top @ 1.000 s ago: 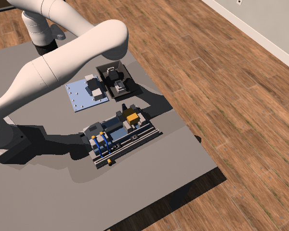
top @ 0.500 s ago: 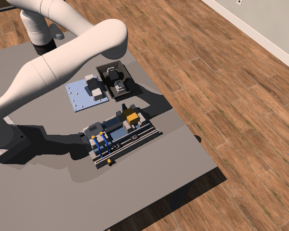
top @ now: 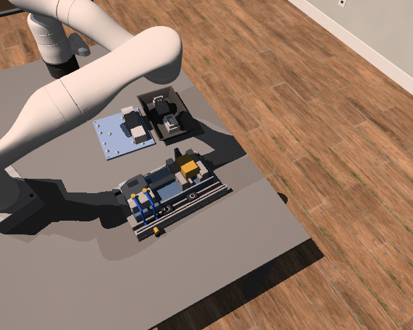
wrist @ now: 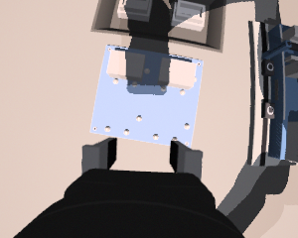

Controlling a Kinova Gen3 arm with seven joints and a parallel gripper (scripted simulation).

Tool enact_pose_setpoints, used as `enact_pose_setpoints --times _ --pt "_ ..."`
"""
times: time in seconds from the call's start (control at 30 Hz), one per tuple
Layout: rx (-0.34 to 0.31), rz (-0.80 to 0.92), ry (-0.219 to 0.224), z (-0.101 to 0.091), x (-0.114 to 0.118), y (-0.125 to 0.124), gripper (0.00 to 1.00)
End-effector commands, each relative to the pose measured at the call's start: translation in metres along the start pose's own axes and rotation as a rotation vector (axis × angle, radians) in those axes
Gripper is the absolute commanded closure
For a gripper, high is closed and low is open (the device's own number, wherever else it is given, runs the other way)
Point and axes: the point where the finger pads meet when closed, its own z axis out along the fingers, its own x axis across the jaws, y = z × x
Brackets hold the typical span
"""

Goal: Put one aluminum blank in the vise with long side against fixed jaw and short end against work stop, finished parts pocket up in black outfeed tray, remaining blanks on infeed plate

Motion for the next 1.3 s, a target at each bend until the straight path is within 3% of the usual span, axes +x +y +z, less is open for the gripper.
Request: enact_pose_setpoints --times 0.0,0.4,0.43,1.27 --pt "-0.009 0.002 -0.005 -0.0017 -0.003 0.0039 0.0" --pt "-0.011 0.003 -0.006 -0.0022 -0.0035 0.005 0.0" --pt "-0.011 0.003 -0.006 -0.0022 -0.0035 0.005 1.0" --pt "-0.011 0.003 -0.006 -0.0022 -0.0035 0.005 1.0"
